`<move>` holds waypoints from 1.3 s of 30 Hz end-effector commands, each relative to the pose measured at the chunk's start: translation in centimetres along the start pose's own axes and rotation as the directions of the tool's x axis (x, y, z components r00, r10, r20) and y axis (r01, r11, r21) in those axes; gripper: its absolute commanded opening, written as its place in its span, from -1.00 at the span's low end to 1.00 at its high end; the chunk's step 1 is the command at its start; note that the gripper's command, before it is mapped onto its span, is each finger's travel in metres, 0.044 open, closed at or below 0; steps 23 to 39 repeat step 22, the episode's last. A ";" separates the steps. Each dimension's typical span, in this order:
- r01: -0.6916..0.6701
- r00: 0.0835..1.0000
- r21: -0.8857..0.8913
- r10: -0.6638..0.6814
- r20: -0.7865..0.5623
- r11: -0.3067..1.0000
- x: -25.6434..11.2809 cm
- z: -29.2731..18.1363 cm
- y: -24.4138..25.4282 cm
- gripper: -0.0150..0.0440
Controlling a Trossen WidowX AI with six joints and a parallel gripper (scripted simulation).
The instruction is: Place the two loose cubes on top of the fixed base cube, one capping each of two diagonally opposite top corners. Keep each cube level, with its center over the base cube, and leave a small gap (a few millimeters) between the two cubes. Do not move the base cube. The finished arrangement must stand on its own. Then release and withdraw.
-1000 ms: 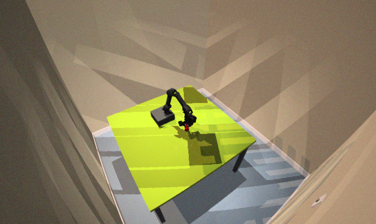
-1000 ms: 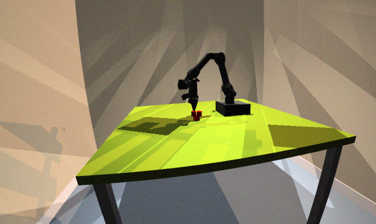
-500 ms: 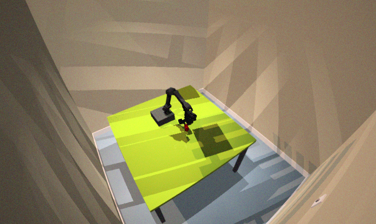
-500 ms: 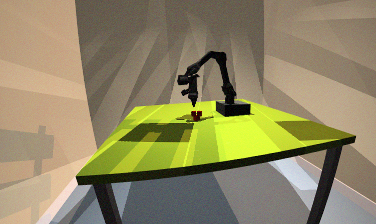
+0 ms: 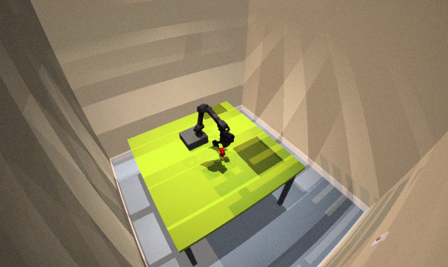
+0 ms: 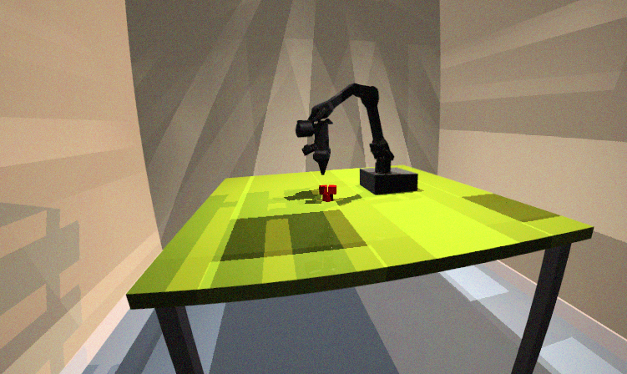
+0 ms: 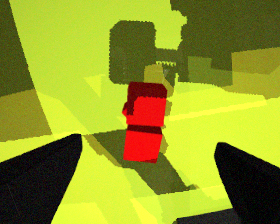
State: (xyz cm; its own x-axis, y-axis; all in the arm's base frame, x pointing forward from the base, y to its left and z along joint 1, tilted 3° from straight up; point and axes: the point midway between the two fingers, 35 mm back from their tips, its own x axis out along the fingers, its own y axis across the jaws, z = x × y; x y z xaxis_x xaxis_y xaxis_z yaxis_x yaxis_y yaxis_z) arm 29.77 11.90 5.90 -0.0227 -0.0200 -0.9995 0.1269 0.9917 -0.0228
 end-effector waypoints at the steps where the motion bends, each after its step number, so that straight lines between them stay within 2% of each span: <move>1: -0.002 1.000 0.000 0.002 0.004 1.000 -0.5 0.1 0.0 0.86; 6: -0.003 1.000 0.000 0.003 0.001 1.000 -0.4 -1.2 1.9 0.86; 14: -0.009 1.000 0.000 0.009 -0.005 1.000 -0.6 -9.1 10.0 0.86; 39: -0.009 1.000 0.000 0.009 -0.006 1.000 -0.6 -9.3 10.2 0.86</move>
